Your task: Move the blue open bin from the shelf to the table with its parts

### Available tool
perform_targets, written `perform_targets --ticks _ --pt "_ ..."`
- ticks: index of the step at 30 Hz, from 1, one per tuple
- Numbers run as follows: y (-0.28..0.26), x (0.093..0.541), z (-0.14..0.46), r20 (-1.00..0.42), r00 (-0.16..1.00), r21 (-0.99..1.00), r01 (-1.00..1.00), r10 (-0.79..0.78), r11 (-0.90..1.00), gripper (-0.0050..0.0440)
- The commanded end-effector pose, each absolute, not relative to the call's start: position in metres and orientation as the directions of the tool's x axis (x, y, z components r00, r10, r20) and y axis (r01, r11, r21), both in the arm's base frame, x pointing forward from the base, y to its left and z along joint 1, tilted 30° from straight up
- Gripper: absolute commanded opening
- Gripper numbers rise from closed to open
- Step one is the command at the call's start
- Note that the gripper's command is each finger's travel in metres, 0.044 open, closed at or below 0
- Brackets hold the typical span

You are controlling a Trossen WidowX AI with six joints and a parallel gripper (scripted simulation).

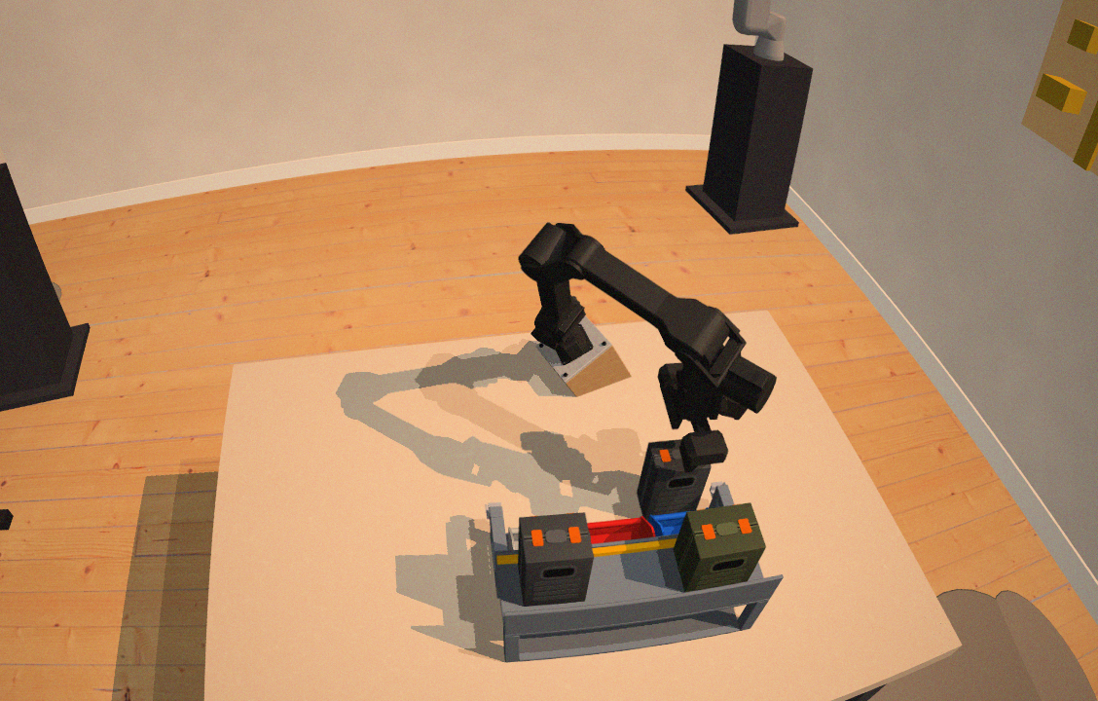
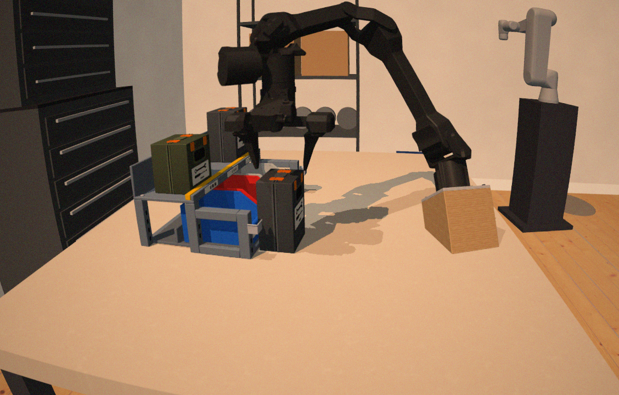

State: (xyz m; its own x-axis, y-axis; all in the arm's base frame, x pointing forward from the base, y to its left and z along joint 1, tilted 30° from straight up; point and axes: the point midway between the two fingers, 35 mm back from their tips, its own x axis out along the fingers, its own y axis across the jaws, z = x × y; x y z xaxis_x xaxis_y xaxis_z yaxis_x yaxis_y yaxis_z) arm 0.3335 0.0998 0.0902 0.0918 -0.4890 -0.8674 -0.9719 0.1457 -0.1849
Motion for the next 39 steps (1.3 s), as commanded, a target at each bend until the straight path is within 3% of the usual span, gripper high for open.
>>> perform_targets --ticks 1,39 --pt "0.1012 0.3351 0.0960 -0.870 0.108 -0.201 -0.969 -0.480 0.147 0.0425" --pt "0.1037 0.3348 0.1007 -0.869 0.110 -0.202 -0.969 -0.481 0.142 0.0440"
